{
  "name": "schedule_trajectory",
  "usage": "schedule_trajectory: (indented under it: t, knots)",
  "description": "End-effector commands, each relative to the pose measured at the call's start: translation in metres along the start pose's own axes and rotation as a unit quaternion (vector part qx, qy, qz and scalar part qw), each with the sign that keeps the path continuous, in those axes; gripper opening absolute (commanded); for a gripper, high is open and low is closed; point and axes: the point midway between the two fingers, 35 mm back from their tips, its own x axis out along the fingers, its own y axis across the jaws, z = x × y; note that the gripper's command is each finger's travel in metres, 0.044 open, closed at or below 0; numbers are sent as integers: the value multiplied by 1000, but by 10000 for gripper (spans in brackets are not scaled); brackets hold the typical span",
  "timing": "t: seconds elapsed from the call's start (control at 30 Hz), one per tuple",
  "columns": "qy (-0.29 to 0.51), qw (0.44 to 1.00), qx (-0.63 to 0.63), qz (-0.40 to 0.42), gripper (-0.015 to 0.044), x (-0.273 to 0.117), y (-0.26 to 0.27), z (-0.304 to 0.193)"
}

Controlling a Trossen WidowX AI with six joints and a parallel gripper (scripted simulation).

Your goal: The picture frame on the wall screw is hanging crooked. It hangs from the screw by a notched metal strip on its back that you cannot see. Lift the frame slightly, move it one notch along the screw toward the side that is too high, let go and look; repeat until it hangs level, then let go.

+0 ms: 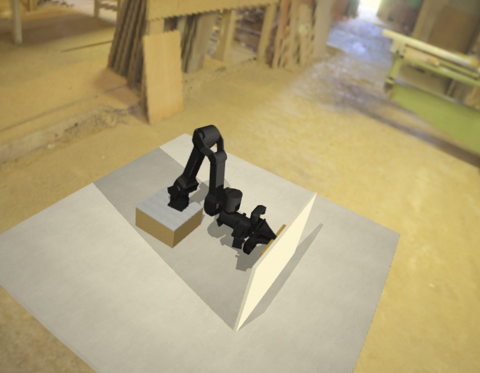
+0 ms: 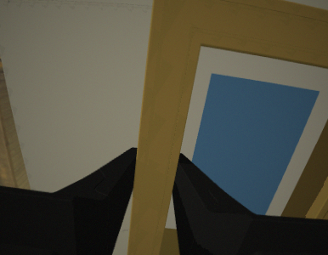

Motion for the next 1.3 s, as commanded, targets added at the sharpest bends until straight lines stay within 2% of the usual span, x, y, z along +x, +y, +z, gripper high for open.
schedule_trajectory:
  t: [0.0,0.33,0.67,0.83,1.1,1.27]
  knots:
    - [0,1000,-3,0,0,0,0,0]
    - [-1,999,-39,0,0,0,0,0]
    - [0,999,-34,0,260,0,0,0]
    - [0,1000,-28,0,260,-8,0,1]
    - [-3,999,43,-6,260,-98,-5,0]
    - [-7,999,39,-9,260,-96,-4,4]
